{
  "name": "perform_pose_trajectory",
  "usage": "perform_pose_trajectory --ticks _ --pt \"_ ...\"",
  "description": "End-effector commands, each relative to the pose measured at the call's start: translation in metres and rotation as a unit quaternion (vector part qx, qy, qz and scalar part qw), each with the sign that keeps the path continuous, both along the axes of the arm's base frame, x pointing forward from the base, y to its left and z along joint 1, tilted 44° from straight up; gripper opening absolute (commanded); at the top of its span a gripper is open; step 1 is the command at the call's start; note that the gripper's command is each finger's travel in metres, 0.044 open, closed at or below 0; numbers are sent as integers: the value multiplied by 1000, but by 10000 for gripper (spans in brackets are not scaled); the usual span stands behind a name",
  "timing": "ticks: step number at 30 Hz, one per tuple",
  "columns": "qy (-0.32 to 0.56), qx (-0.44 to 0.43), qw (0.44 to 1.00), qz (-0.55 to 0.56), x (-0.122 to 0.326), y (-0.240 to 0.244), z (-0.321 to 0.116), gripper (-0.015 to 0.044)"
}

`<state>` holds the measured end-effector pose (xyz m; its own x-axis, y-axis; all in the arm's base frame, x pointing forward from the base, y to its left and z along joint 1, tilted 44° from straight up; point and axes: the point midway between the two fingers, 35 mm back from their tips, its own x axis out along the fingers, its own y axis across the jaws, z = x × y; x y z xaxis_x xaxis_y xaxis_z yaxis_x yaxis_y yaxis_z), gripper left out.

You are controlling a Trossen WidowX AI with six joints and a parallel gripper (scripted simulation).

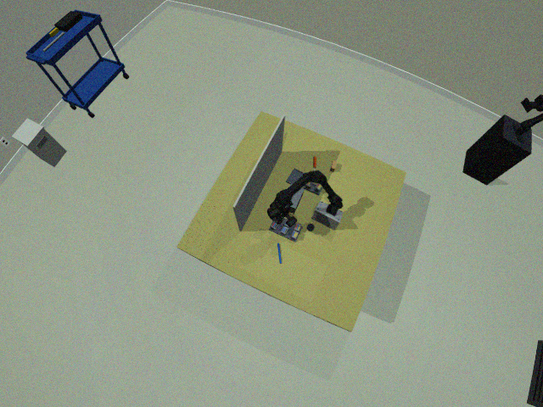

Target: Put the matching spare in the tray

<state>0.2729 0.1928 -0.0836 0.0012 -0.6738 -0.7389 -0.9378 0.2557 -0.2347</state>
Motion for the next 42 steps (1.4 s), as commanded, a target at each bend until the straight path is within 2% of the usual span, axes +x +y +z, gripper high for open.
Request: perform_pose_trajectory --ticks 1,7,12,13,42 --pt "106 -4 988 109 -36 11 -38 440" --pt "107 -4 988 110 -36 11 -38 440" --pt "106 -4 988 110 -37 -11 -65 309" --pt "106 -5 988 110 -38 -14 -68 300" --pt "106 -5 988 110 -37 -37 -93 300"
